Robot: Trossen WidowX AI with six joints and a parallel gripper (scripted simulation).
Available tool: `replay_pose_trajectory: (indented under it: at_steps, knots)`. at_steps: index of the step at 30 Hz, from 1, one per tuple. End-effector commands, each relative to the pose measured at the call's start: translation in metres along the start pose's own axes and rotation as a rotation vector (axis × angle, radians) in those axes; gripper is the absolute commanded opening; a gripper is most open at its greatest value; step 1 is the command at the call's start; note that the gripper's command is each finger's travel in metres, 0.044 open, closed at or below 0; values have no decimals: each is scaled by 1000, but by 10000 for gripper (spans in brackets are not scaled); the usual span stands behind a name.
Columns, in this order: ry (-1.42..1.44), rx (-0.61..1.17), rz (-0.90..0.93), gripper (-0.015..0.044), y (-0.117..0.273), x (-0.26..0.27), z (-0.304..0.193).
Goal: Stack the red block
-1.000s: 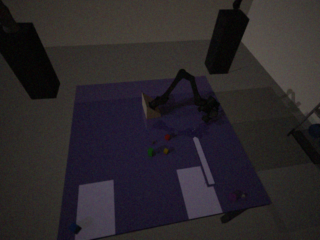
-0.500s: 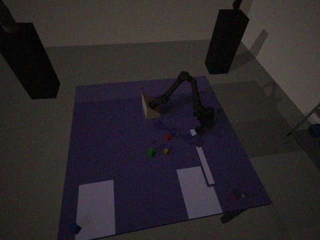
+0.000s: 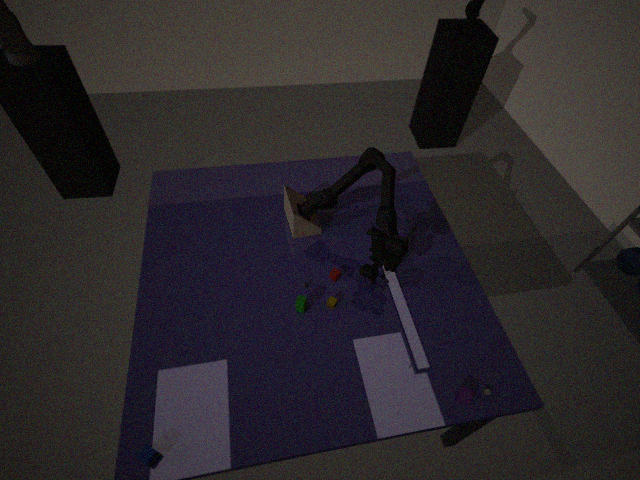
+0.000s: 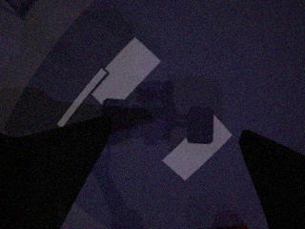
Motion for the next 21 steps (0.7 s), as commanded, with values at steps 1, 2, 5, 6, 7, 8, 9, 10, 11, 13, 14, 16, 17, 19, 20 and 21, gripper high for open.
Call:
replay_pose_trajectory:
  at_steps: [1,2,5,6,7,8,9,10,11,13,14,16,17,19,20,21]
  knots:
    - [13,69,-16,440,11,-25,-22]
    - [16,86,-19,440,15,-31,-28]
    - [20,135,-20,440,27,-46,-47]
    - [26,150,-16,440,30,-50,-53]
    - [31,165,-11,440,34,-54,-59]
    - [36,178,-4,440,38,-58,-65]
    - [40,191,3,440,41,-61,-71]
    - [45,203,12,440,45,-64,-77]
    - [49,213,21,440,49,-66,-82]
    - [57,231,43,440,57,-71,-93]
    - [60,238,56,440,61,-72,-99]
    - [67,248,82,440,69,-76,-109]
    - [71,251,96,440,73,-78,-114]
    - [77,252,126,440,82,-81,-124]
    - [80,251,138,440,85,-82,-128]
    - [82,250,146,440,87,-82,-130]
Point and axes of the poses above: the point midway between the two fingers, 35 mm back from their tips, its own y axis back along the fingers, its own x axis across the jaws, z = x × y, the point moved 3 cm from there along y, back along the fingers, and after that the axes turned 14 degrees about y, right-handed, at the moved point
